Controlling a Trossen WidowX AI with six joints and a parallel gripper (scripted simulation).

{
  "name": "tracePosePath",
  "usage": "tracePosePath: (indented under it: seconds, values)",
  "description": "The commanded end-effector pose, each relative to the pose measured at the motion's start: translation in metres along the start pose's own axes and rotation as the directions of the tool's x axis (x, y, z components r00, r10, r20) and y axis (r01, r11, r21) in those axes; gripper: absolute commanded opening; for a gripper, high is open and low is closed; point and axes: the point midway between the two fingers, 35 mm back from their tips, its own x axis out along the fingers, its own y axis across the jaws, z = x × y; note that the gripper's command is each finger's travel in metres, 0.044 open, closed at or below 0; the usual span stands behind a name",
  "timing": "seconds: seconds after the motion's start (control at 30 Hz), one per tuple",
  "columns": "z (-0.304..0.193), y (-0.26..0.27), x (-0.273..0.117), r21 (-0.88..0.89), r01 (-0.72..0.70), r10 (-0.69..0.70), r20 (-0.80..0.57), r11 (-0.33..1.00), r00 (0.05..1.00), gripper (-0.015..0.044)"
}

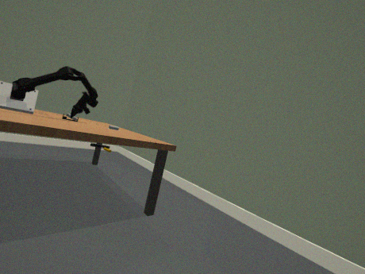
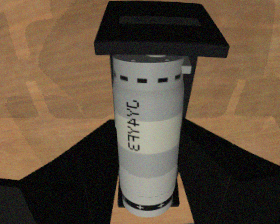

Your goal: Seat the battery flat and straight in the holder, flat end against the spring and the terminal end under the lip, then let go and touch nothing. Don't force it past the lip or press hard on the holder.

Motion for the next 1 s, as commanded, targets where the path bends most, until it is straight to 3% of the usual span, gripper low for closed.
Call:
tracePosePath:
  seconds: [0.0, 0.97]
  values:
    - [0.0069, 0.0018, 0.0011, 0.008, -0.007, 0.007, 0.039, 1.000, 0.999, 0.0085]
    - [0.0036, 0.0017, 0.0053, 0.002, -0.012, 0.011, 0.161, 1.000, 0.987, 0.0085]
